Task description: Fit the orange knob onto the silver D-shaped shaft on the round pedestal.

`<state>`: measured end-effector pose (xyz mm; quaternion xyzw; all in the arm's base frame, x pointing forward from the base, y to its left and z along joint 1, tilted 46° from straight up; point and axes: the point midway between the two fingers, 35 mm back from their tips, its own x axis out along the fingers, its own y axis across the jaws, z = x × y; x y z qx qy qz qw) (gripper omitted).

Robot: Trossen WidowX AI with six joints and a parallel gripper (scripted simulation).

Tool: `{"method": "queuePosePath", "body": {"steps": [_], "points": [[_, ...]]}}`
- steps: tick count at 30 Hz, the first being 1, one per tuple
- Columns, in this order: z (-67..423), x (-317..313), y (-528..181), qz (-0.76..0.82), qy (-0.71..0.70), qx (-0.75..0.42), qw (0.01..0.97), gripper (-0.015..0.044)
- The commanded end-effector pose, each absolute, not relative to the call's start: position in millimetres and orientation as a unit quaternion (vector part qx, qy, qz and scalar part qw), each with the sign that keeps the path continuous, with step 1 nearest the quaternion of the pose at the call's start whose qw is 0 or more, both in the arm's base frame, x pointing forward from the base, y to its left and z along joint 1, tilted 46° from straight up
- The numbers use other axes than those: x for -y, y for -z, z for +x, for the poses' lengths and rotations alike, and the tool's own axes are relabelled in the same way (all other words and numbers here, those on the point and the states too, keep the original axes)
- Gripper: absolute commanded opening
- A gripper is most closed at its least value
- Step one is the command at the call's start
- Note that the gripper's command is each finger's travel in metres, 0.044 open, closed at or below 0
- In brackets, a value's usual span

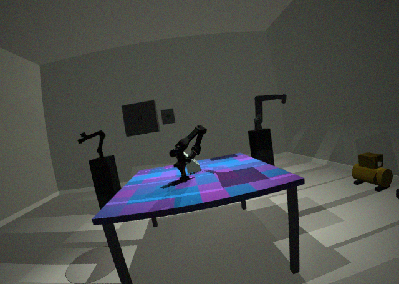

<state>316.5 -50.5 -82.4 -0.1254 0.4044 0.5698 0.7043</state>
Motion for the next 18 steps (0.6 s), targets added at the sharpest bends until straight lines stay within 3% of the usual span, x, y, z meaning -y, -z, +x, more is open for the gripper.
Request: {"method": "queuePosePath", "body": {"steps": [1, 18], "points": [[318.7, 46.0, 83.5, -0.124, -0.57, -0.401, 0.707, 0.0], [316.8, 45.3, 86.7, -0.125, -0.569, -0.406, 0.704, 0.0]]}}
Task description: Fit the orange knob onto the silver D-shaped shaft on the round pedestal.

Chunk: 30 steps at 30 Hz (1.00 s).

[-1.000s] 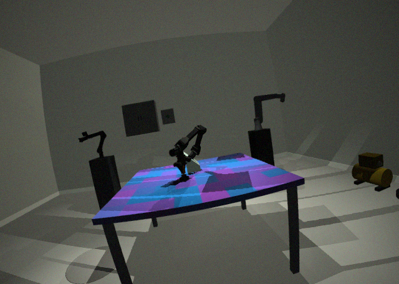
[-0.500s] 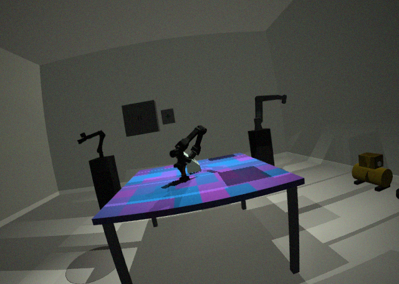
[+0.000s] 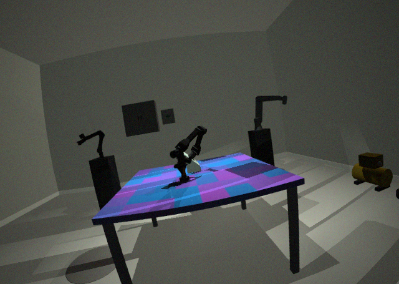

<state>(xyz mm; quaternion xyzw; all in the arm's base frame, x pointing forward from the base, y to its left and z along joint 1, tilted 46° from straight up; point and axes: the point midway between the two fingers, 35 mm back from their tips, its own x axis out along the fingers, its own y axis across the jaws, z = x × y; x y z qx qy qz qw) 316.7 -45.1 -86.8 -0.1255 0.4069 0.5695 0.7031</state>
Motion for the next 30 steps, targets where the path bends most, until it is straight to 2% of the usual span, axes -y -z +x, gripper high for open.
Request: {"method": "queuePosePath", "body": {"steps": [1, 2, 19, 27, 30], "points": [[316.8, 45.3, 86.7, -0.125, -0.569, -0.406, 0.704, 0.0], [316.8, 45.3, 86.7, -0.125, -0.569, -0.406, 0.704, 0.0], [316.8, 45.3, 86.7, -0.125, -0.569, -0.406, 0.704, 0.044], [316.8, 45.3, 86.7, -0.125, -0.569, -0.406, 0.704, 0.044], [318.9, 66.0, 68.7, -0.126, -0.568, -0.408, 0.703, 0.044]]}}
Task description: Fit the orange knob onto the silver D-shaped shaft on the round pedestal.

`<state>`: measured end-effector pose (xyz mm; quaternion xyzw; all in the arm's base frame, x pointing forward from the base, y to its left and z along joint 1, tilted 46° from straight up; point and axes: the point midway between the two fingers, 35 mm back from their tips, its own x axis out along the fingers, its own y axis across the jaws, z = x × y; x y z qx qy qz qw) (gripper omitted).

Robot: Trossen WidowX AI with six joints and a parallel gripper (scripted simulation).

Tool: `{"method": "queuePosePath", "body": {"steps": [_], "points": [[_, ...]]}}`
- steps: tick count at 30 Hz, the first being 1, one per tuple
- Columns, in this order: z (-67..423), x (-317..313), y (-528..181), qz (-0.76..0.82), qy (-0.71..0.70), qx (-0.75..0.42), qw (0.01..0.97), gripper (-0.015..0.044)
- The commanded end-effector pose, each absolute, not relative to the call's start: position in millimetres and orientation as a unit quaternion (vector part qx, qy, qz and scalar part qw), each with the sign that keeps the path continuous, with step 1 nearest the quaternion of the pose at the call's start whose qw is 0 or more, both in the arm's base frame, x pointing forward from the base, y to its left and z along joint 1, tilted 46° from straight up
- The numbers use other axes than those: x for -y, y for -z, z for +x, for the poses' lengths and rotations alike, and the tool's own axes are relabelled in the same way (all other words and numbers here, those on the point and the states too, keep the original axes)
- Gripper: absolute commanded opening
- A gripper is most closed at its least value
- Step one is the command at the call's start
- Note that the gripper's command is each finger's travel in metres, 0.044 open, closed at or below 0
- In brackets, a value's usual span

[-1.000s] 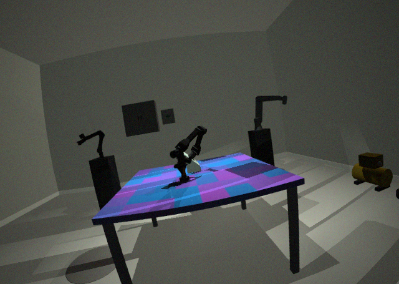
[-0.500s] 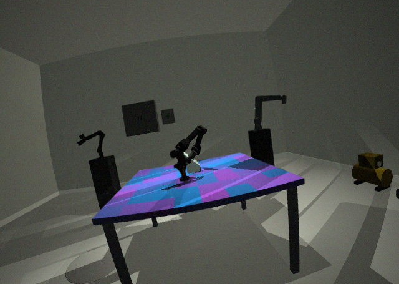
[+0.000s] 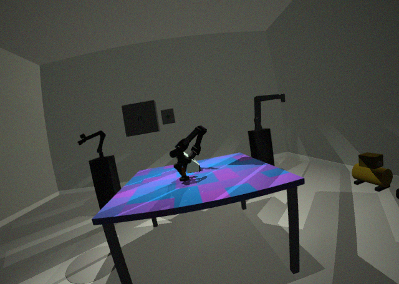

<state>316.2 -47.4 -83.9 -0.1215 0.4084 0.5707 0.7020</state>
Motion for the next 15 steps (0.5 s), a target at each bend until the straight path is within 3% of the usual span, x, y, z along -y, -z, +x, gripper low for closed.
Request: {"method": "queuePosePath", "body": {"steps": [1, 4, 15], "points": [[318.9, 80.3, 55.2, -0.127, -0.568, -0.409, 0.703, 0.044], [314.4, 111.4, 22.1, -0.126, -0.568, -0.409, 0.703, 0.044], [316.7, 116.1, 22.0, -0.126, -0.568, -0.409, 0.703, 0.044]]}}
